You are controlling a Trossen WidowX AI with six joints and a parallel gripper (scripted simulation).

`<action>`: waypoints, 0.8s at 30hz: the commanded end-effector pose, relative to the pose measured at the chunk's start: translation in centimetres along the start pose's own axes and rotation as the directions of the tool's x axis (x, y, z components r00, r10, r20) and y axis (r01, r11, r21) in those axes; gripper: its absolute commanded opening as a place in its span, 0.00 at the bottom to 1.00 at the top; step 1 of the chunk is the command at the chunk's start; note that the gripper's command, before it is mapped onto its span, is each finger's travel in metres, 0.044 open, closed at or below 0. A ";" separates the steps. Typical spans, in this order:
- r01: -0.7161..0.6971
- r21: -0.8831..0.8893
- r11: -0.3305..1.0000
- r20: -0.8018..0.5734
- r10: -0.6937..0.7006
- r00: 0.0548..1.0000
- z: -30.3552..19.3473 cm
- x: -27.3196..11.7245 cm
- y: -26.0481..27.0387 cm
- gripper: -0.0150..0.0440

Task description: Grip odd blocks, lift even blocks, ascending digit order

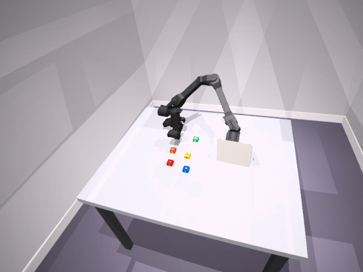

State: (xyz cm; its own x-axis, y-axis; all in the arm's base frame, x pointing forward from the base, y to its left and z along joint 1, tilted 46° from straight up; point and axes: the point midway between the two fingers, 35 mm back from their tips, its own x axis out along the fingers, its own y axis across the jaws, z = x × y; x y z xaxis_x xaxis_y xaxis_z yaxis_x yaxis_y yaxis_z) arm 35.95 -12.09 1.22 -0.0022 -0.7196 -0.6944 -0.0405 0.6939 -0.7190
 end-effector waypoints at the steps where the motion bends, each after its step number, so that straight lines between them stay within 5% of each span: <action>1: 0.006 0.004 1.000 -0.001 -0.006 1.000 0.0 -0.1 -0.2 0.46; 24: 0.006 0.004 1.000 -0.002 -0.006 1.000 0.0 1.4 -0.2 0.46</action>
State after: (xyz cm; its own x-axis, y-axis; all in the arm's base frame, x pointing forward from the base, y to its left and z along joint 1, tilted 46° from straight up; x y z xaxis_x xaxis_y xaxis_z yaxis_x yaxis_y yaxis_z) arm 36.06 -13.17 0.46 -0.0010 -0.7207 -0.6933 -0.0318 0.6930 -0.7203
